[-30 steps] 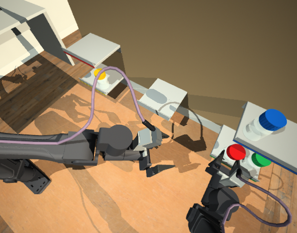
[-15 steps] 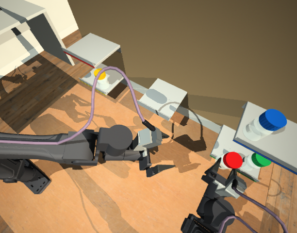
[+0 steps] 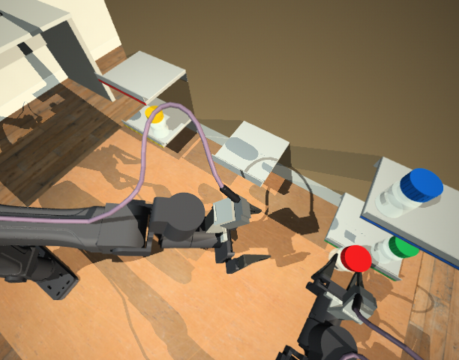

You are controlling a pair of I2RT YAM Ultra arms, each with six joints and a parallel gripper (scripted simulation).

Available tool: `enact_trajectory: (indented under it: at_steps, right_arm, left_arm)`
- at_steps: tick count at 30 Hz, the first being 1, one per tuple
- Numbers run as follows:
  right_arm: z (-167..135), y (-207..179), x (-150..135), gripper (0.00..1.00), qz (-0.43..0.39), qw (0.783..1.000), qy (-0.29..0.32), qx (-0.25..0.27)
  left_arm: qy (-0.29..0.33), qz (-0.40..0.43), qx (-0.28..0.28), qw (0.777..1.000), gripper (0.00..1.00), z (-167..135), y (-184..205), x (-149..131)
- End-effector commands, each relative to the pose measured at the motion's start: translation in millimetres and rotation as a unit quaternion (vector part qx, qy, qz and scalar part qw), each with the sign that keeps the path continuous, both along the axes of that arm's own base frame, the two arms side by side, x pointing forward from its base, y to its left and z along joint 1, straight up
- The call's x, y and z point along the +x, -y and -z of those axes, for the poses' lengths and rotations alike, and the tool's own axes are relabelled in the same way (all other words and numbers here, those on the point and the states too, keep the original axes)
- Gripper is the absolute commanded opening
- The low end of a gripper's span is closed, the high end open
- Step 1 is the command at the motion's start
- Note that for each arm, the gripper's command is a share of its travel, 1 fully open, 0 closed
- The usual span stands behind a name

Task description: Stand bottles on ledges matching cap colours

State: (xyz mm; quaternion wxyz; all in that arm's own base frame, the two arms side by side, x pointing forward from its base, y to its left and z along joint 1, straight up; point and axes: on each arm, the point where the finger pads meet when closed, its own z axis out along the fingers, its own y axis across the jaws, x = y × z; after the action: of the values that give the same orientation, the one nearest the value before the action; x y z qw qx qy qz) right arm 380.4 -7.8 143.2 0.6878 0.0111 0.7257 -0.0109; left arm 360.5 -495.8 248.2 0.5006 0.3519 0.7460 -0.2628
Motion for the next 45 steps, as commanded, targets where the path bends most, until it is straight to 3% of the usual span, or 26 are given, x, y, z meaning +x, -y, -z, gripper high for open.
enact_trajectory:
  at_steps: [1,39,45]
  right_arm:
    - [-23.8,-0.6,-5.0,0.49,-0.004,0.999,0.038,0.001]
    - [-31.9,-1.0,-15.3,0.49,-0.003,0.999,0.048,0.0]
    - [-31.9,-1.0,-15.3,0.49,-0.003,0.999,0.048,0.0]
  left_arm:
    - [0.018,-0.007,-0.027,0.999,1.0,-32.7,-3.5,5.4]
    - [0.018,-0.007,-0.027,0.999,1.0,-32.7,-3.5,5.4]
    - [-0.01,-0.025,0.012,1.0,1.0,-31.8,-36.1,1.5]
